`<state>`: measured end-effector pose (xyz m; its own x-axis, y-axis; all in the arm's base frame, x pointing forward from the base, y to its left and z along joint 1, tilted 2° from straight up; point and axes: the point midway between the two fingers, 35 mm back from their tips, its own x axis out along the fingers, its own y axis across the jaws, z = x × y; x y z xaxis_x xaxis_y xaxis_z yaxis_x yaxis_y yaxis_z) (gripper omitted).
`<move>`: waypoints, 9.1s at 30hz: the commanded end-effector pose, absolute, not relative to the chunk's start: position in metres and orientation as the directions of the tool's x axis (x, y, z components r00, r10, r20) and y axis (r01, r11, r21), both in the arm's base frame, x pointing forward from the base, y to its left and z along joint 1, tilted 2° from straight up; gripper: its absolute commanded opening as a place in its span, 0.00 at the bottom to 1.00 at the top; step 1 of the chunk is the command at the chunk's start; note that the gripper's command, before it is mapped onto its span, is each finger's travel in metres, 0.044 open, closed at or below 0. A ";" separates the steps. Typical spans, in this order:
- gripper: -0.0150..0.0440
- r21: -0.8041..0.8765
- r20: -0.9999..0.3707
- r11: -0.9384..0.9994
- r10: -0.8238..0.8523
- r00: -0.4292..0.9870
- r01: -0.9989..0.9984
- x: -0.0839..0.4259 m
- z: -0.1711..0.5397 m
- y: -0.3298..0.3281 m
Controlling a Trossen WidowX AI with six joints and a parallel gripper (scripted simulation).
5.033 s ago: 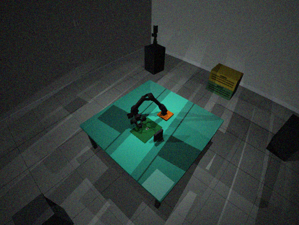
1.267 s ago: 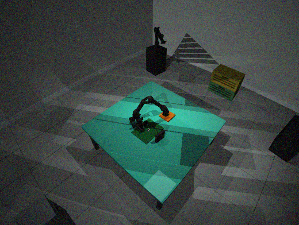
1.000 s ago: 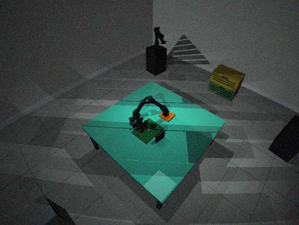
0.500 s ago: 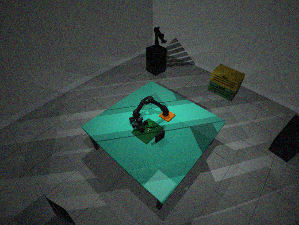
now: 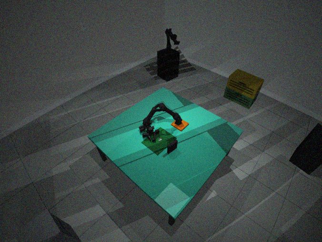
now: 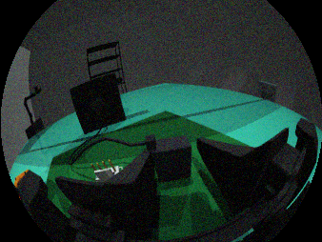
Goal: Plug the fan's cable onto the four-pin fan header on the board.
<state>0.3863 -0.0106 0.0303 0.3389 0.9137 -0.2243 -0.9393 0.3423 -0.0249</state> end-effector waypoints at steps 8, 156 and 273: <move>0.60 -0.025 -0.224 0.342 0.914 0.339 -0.939 0.386 0.030 -0.011; 1.00 0.013 -0.999 -0.799 -0.028 0.016 -0.601 0.399 0.041 0.033; 0.25 -0.025 -1.000 0.993 -0.027 0.011 0.114 0.324 0.085 0.052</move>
<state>0.3243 0.0524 0.0845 0.0069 -0.0234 -0.9997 0.0991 0.9948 -0.0226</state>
